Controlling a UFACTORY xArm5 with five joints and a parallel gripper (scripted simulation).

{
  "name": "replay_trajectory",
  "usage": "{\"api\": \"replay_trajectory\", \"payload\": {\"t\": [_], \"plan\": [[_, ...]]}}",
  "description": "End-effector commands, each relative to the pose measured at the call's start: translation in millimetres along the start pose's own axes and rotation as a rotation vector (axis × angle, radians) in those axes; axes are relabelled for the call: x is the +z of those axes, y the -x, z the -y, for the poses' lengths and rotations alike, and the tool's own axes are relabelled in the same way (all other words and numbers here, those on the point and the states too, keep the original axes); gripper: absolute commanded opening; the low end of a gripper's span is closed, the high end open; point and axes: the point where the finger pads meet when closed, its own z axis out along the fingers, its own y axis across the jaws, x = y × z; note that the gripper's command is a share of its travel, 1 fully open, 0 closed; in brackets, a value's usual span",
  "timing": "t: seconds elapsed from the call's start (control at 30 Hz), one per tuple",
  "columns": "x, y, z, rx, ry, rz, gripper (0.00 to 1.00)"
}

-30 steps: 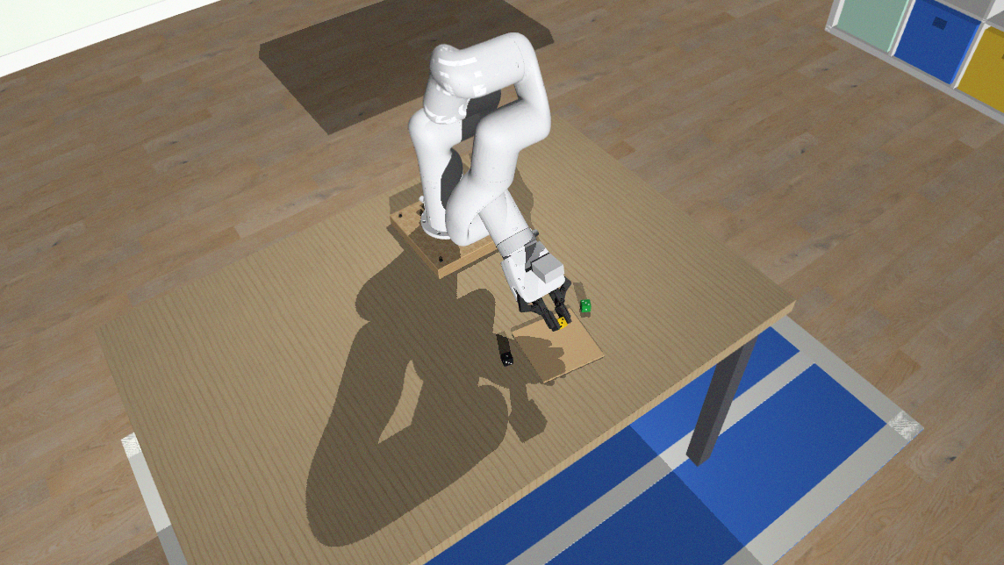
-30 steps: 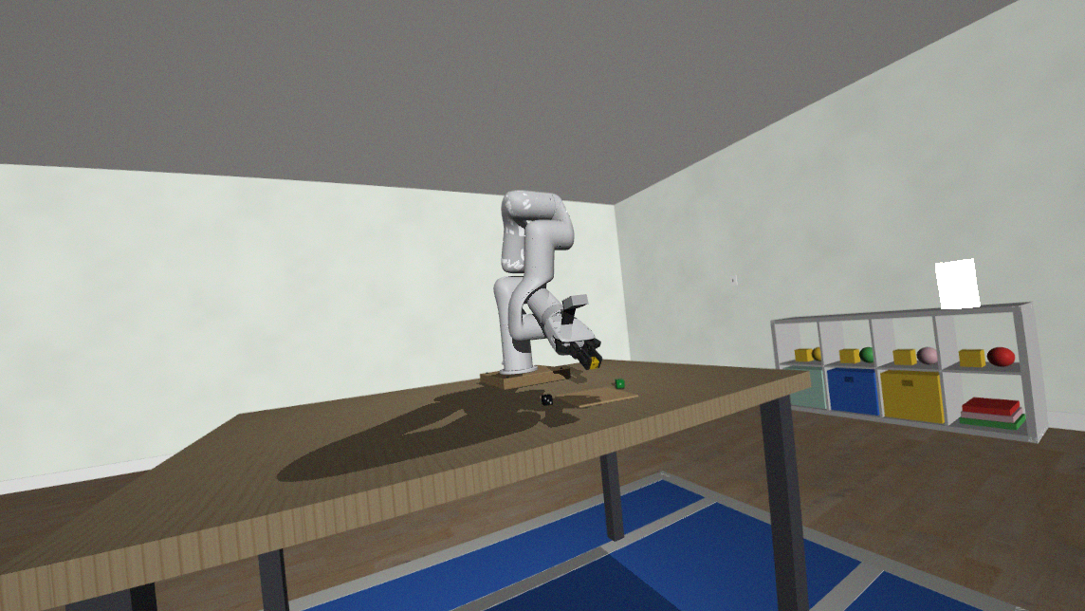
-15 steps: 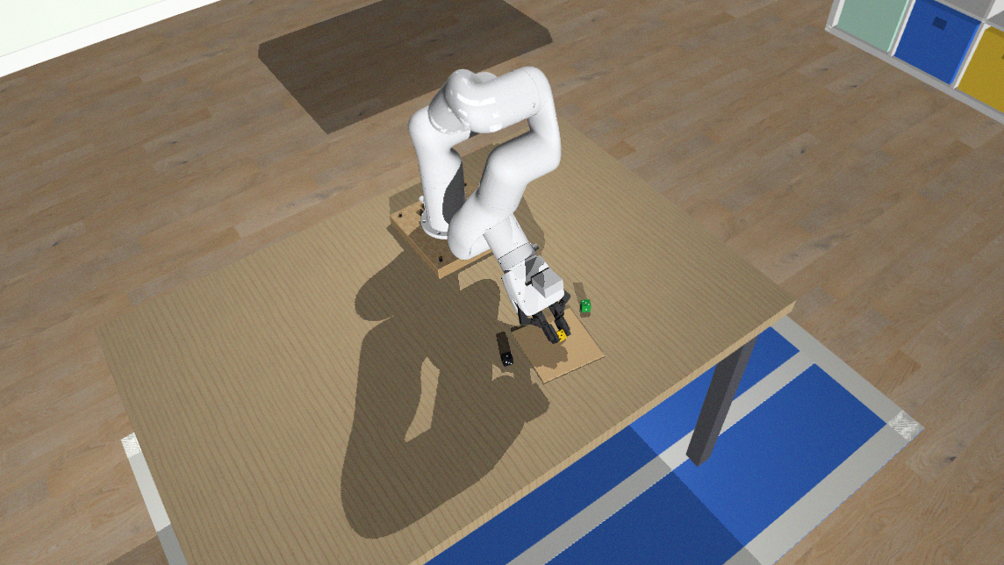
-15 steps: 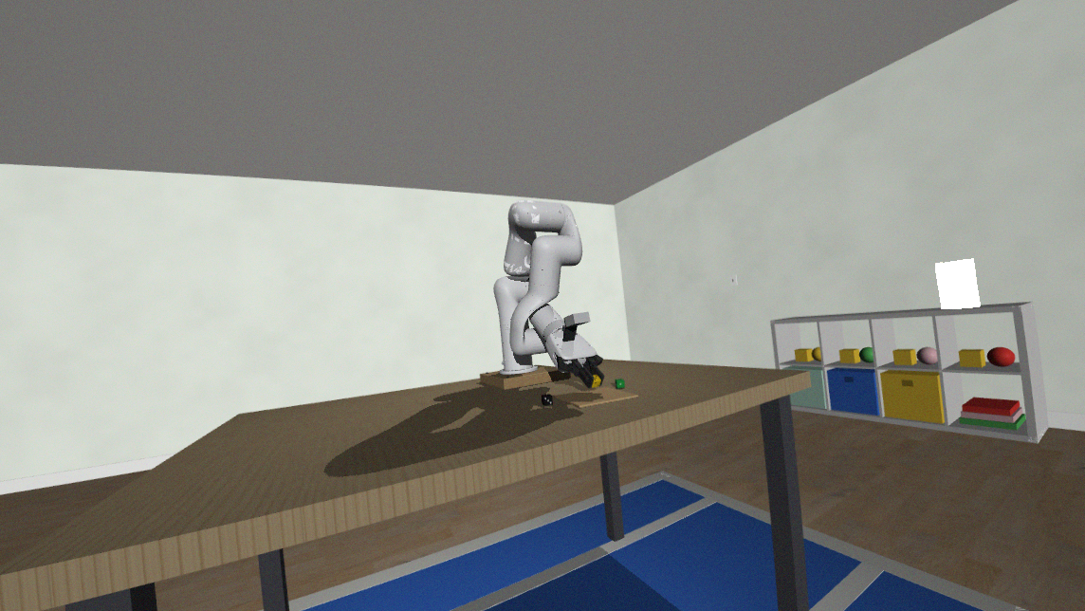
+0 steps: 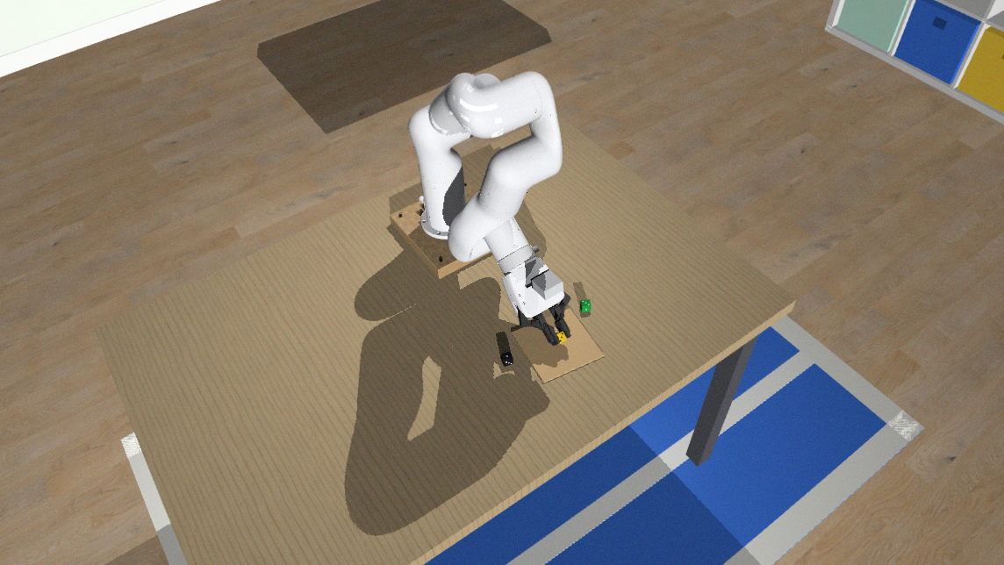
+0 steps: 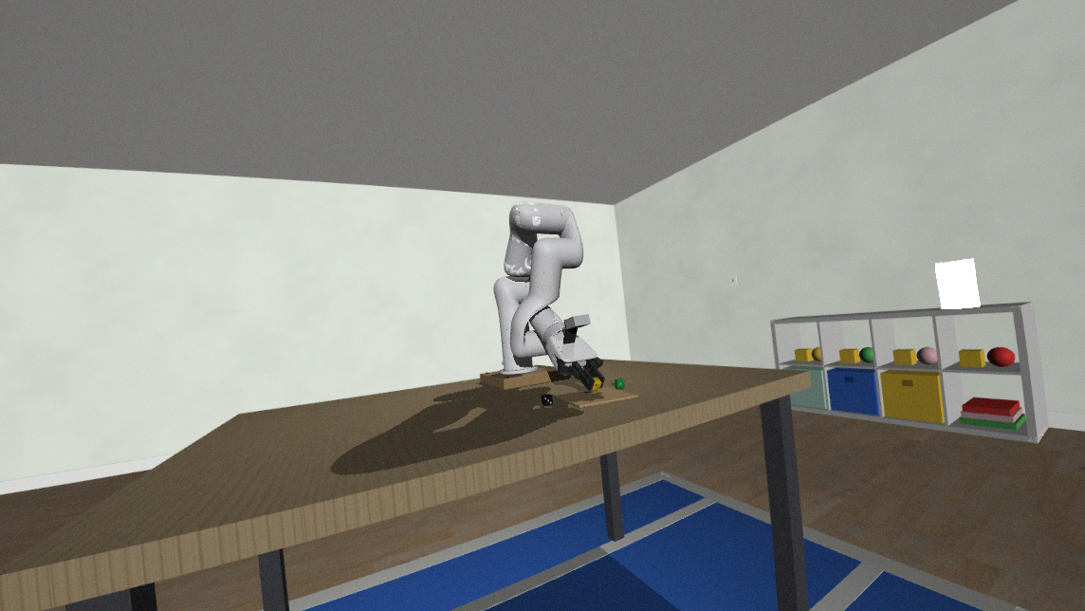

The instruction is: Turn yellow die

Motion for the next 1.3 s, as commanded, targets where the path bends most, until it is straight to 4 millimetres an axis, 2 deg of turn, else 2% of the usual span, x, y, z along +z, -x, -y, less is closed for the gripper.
{"api": "replay_trajectory", "payload": {"t": [0.0, 1.27], "plan": [[0.0, -0.7, 0.0, 0.0, 0.0, -0.002, 0.15], [2.6, 3.0, -0.1, 0.0, 0.0, -0.002, 0.15]]}}
